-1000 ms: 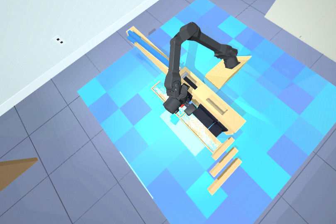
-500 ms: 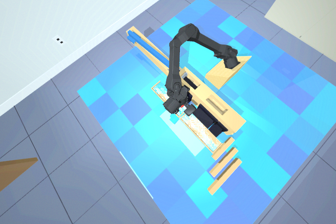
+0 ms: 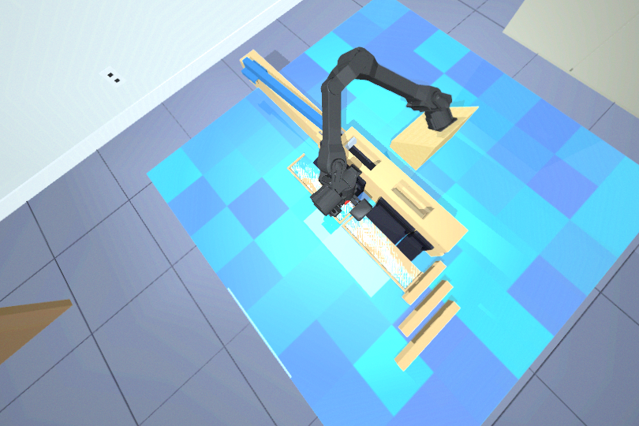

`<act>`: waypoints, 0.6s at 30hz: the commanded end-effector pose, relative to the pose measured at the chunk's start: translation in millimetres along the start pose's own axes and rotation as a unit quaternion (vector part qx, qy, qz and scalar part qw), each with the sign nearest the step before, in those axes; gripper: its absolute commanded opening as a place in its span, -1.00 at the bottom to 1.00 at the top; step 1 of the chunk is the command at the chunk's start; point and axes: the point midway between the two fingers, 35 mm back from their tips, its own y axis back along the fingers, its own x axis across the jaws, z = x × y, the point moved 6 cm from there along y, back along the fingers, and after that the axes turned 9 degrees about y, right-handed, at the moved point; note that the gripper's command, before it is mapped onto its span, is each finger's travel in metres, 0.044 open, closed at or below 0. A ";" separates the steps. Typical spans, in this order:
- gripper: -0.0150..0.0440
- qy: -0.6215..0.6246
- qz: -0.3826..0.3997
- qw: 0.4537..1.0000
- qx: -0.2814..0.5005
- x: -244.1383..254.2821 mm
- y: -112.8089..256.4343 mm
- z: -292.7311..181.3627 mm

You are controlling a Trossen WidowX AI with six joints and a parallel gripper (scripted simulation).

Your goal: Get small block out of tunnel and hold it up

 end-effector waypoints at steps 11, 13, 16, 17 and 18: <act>0.91 0.000 -0.003 1.000 0.001 -1.0 -15.4 -4.1; 0.73 0.000 -0.003 1.000 0.001 -1.0 -15.4 -4.1; 0.47 0.000 -0.003 1.000 0.001 -1.0 -15.4 -4.1; 0.38 0.000 -0.003 1.000 0.001 -1.0 -15.4 -4.1; 0.29 0.000 -0.003 1.000 0.001 -1.0 -15.4 -4.1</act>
